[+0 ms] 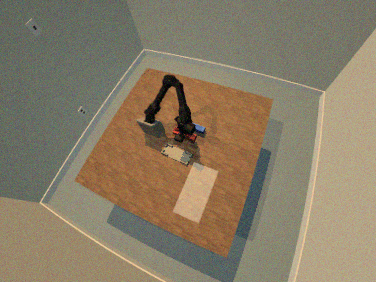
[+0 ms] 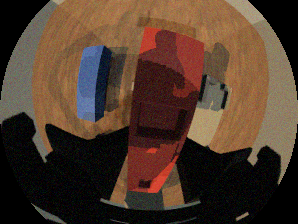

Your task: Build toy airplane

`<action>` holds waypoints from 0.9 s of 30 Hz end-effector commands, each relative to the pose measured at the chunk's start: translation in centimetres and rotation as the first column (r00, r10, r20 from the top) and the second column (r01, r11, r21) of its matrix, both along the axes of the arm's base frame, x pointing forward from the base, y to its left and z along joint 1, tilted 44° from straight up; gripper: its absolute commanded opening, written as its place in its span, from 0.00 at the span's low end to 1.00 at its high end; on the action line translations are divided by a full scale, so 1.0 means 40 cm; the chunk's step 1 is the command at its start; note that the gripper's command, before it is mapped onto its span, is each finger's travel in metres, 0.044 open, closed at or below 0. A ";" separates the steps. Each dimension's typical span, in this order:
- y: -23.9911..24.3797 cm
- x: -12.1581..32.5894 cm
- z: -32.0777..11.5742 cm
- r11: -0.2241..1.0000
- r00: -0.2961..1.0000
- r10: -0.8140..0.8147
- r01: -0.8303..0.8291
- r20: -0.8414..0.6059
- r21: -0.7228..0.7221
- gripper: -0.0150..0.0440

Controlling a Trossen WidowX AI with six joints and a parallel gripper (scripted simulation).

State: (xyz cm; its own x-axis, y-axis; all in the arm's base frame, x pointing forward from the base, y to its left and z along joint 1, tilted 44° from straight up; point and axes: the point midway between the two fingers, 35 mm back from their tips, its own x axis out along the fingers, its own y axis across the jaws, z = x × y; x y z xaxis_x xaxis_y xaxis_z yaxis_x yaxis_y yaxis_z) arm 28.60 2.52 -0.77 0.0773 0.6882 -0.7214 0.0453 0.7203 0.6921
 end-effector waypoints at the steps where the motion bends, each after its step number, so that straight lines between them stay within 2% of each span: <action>1: -0.021 0.000 0.022 1.000 1.000 0.009 -0.009 0.010 -0.007 0.25; 16: -0.084 -0.027 0.104 0.999 0.999 0.034 -0.034 0.017 0.002 0.25; 27: -0.117 -0.017 0.035 1.000 1.000 0.024 -0.024 0.009 0.000 0.25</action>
State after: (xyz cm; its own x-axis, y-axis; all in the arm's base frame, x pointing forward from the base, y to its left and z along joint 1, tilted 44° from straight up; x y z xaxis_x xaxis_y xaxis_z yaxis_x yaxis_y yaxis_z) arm 27.79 -1.66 1.39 0.0657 0.6952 -0.7158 0.0240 0.7160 0.6977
